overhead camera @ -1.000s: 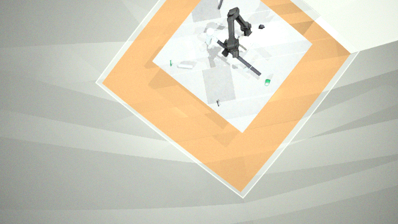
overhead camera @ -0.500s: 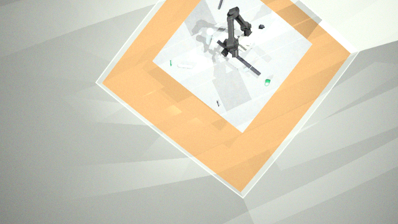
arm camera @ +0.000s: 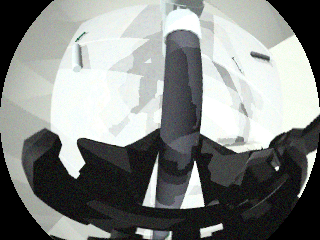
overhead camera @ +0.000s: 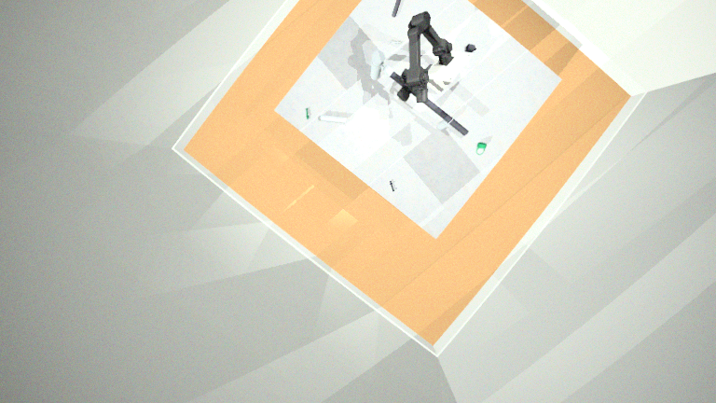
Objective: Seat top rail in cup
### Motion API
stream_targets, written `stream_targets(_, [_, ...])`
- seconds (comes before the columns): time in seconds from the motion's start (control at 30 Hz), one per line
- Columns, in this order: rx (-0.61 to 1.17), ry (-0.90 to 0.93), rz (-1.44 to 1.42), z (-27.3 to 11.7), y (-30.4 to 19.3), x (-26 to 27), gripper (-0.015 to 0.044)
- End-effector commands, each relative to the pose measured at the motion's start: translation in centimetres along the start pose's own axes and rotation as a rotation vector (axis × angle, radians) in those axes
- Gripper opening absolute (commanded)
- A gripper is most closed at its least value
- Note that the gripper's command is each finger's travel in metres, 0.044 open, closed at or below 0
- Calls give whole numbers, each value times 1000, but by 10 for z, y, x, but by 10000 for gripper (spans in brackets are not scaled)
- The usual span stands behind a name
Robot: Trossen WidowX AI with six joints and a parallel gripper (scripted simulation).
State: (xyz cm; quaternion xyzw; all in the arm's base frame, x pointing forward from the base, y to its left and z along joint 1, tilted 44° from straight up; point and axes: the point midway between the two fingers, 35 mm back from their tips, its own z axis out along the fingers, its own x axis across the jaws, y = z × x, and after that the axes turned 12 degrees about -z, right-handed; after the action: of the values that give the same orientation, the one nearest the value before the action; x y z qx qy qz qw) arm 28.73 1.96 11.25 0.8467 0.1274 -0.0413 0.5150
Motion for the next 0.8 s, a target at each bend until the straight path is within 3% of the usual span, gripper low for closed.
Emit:
stream_targets(0.0, [-6, 9, 2, -1, 6, 0, 0])
stream_targets(0.77, [-6, 10, 1, 1, 13, -2, 0])
